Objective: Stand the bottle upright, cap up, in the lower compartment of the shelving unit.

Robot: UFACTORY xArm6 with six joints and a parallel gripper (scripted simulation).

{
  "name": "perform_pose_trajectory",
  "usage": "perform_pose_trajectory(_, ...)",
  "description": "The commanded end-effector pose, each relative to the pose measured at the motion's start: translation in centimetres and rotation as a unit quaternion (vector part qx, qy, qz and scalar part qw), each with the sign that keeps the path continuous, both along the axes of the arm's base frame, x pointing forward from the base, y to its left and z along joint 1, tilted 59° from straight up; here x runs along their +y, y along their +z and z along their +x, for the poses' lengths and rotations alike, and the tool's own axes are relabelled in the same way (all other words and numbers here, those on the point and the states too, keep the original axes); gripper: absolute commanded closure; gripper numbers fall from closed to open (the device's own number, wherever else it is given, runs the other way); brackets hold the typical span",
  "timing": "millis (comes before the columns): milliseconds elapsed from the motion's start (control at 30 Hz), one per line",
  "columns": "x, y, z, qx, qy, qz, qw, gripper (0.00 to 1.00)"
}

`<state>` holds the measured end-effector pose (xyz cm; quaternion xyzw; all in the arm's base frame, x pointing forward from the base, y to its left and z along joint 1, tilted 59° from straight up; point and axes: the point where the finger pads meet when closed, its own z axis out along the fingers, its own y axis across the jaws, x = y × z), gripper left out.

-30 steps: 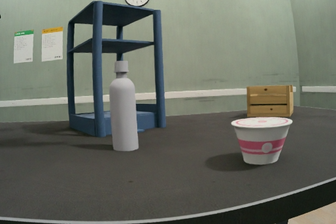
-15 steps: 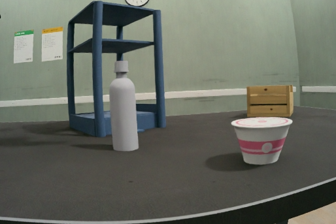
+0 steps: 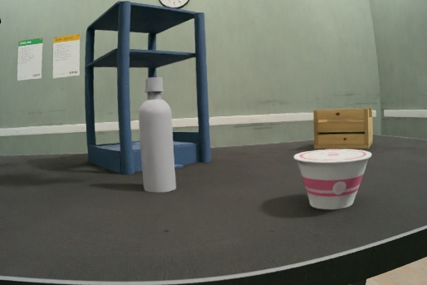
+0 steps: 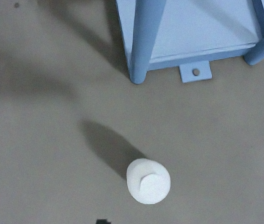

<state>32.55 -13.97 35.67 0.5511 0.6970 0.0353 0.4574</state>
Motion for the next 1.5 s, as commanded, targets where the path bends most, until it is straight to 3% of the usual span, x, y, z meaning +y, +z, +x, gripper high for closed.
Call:
perform_pose_trajectory(0,0.0,-0.1,0.0,0.003,0.000,-0.016,1.000,0.00)
perform_pose_trajectory(1467,0.2,-1.4,0.0,0.027,0.006,-0.092,0.995,0.00)
